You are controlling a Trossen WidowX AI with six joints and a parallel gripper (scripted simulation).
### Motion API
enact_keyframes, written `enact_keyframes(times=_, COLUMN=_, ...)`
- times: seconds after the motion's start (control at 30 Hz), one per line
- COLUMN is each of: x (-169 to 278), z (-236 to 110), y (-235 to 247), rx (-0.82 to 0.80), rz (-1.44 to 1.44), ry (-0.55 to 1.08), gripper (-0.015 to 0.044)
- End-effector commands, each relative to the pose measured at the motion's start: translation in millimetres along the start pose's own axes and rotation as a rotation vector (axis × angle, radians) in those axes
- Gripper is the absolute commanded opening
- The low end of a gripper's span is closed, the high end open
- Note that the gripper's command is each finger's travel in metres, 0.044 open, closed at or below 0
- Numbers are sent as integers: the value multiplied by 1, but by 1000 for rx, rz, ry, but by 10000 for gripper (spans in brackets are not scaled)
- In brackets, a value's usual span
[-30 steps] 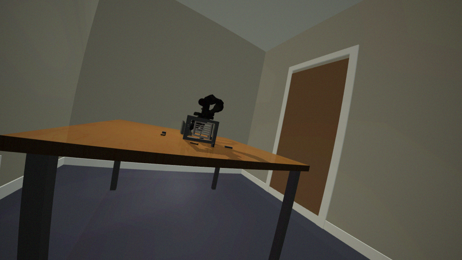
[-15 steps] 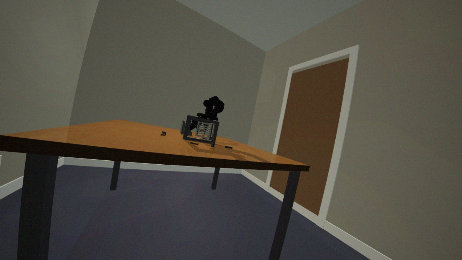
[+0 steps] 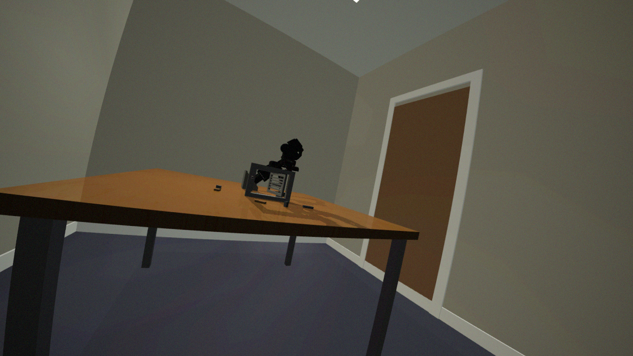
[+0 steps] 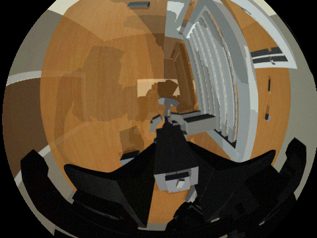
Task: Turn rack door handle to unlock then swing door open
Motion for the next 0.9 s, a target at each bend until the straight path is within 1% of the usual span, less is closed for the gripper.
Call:
enact_keyframes(times=0.0, x=-1, z=0, y=9, rx=-5, rz=65, ry=-3, gripper=21)
enact_keyframes(times=0.87, x=-10, z=-1, y=54, rx=-8, rz=348, ry=-3, gripper=21)
Point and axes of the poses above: the point midway between the two fingers, 35 mm back from their tips, its own z axis out along the fingers, its own y axis across the jaws, x = y × z, the point moved 3 cm from there along -z, back along the fingers, and after that the axes turned 9 degrees about z, right-handed, at the moved point
